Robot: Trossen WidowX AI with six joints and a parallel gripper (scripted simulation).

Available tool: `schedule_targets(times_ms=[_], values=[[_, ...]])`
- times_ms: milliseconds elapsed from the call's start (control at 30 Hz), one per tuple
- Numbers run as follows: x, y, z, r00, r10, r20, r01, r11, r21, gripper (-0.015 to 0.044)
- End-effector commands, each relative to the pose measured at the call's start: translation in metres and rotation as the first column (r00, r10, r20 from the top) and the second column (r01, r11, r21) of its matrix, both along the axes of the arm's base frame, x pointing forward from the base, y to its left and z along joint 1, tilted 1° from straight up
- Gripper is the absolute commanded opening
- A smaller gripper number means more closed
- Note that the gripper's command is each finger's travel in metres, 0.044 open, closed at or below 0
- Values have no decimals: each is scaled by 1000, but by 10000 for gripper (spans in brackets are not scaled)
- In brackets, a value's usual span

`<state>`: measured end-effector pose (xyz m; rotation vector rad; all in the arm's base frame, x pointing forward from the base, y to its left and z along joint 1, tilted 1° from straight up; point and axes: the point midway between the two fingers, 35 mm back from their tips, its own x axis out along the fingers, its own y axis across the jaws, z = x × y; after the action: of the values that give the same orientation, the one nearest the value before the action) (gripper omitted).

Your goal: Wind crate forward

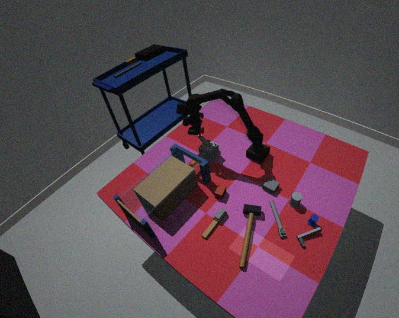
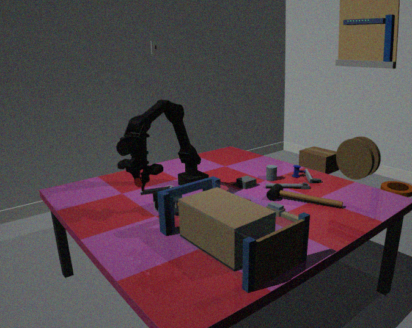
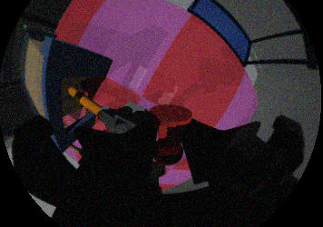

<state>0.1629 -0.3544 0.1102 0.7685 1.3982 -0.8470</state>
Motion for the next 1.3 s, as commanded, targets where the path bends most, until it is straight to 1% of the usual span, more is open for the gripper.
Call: schedule_targets(times_ms=[0, 433, 1267], values=[[24, 6, -8, 999, 33, 30, -34, 999, 27, 0], [34, 7, -8, 999, 33, 31, -34, 999, 27, 0], [69, 17, -7, 999, 33, 34, -34, 999, 28, 0]])
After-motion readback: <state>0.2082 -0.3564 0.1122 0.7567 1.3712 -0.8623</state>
